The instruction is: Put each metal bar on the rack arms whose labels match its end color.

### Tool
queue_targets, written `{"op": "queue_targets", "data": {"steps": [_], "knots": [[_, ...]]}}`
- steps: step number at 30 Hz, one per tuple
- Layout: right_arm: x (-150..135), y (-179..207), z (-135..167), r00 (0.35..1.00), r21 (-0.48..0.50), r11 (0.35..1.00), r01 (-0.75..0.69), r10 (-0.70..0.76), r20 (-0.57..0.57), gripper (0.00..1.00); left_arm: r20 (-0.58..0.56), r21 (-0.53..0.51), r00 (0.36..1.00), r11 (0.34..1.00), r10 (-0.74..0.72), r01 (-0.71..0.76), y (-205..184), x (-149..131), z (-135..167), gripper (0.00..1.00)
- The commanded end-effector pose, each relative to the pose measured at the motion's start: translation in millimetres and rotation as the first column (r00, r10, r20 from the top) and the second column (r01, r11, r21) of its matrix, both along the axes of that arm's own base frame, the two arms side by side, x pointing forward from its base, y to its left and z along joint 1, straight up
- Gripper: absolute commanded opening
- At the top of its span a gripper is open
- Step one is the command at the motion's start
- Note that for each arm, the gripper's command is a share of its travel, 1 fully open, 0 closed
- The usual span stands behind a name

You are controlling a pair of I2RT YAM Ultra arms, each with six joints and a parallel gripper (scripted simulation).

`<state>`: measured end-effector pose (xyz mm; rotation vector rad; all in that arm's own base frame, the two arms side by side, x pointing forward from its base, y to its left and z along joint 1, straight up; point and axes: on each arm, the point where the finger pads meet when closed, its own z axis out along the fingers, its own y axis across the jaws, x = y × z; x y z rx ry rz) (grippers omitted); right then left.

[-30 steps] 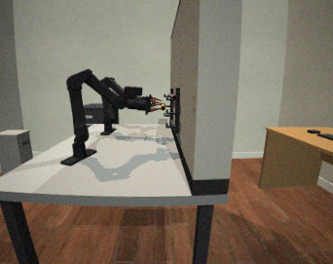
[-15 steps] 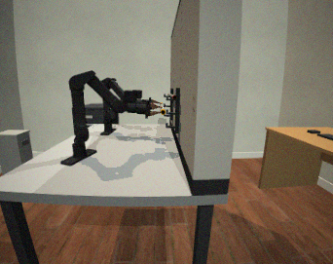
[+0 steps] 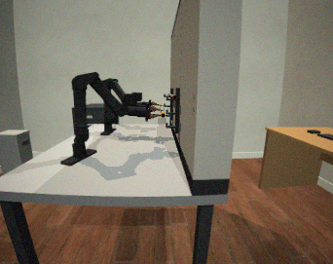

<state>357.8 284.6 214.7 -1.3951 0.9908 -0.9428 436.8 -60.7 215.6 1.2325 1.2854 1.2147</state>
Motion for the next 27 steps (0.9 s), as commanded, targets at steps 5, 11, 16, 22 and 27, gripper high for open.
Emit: {"op": "queue_targets", "data": {"steps": [5,11,16,22,27], "knots": [[0,-2,5,0.999,0.021,1.0,0.009,-0.01,0.048,0.0,0.058,0.001,0.998,1.0,0.014,-0.014,2,0,5,0.0],[0,-2,-1,0.999,0.021,1.0,0.009,-0.01,0.048,0.0,0.058,0.001,0.998,1.0,0.014,-0.014,2,0,0,0.0],[0,-2,-7,0.999,0.021,1.0,0.009,-0.01,0.048,0.0,0.058,0.001,0.998,1.0,0.014,-0.014,2,0,-7,0.0],[0,-2,-15,0.999,0.021,1.0,0.009,-0.01,0.048,0.0,0.058,0.001,0.998,1.0,0.014,-0.014,2,0,-15,0.0],[3,-1,-16,0.999,0.021,1.0,0.009,-0.01,0.048,0.0,0.058,0.001,0.998,1.0,0.014,-0.014,2,3,-15,0.0]]}}
